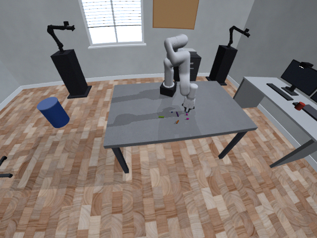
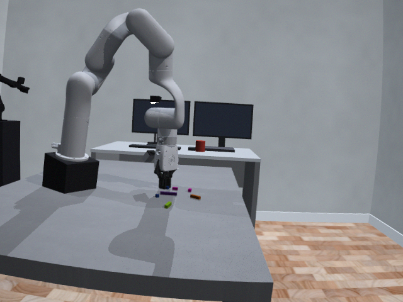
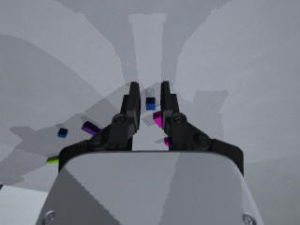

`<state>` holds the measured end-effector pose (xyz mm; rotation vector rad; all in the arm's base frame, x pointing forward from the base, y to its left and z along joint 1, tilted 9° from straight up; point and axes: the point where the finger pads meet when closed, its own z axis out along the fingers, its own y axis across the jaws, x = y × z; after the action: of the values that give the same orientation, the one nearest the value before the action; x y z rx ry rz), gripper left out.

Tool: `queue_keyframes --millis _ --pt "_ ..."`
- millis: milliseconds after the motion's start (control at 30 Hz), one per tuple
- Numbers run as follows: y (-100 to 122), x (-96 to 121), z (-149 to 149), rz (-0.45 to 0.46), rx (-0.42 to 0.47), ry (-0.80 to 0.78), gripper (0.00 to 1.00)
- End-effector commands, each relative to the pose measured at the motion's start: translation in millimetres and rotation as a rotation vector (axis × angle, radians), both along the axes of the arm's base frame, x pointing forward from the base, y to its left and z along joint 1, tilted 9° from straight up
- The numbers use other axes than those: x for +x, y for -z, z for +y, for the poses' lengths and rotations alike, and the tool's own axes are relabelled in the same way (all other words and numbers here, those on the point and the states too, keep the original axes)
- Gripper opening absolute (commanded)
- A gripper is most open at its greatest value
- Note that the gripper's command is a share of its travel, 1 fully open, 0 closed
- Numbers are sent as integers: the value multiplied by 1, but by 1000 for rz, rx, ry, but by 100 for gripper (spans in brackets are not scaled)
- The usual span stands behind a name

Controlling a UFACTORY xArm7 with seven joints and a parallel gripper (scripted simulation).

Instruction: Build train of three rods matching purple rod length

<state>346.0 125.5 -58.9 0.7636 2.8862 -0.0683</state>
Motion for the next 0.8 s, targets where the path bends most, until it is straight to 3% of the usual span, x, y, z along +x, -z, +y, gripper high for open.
queue_keyframes --millis 0,467,500,767 --pt "-1 1 1 -2 1 -1 24" --pt "-1 1 1 -2 1 -1 24" --pt "-1 1 1 -2 1 -1 4" --pt "-1 1 1 -2 1 -1 4"
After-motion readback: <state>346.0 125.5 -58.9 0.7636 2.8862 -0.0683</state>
